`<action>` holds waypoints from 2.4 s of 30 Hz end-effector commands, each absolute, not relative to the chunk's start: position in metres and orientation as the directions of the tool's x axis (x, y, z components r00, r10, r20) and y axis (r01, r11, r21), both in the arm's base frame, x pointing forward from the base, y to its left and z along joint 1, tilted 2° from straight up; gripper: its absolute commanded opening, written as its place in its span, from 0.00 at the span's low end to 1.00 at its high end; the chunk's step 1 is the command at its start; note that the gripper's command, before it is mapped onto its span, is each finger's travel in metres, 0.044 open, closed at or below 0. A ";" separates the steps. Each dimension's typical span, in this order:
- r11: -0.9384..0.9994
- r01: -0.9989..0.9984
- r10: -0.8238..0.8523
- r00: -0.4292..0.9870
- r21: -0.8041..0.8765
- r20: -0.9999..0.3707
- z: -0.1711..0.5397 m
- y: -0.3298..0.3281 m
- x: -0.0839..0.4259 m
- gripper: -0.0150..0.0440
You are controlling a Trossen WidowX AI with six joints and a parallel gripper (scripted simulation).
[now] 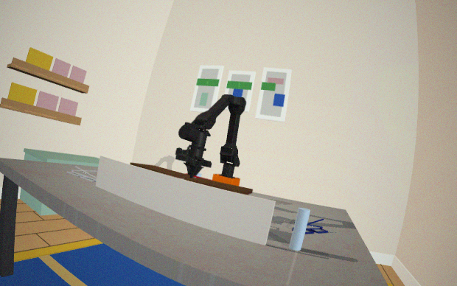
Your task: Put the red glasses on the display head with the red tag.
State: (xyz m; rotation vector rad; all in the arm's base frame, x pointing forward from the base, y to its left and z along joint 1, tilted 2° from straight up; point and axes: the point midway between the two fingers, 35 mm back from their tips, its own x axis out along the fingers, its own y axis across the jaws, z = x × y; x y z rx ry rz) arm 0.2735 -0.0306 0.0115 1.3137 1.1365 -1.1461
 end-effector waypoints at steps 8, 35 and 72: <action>-0.045 0.992 0.036 0.117 0.115 -0.992 0.013 -0.031 0.290 0.25; -0.044 0.993 0.037 0.107 0.105 -0.994 0.015 -0.032 0.327 0.25; -0.045 0.993 0.036 0.114 0.113 -0.993 0.019 -0.034 0.377 0.25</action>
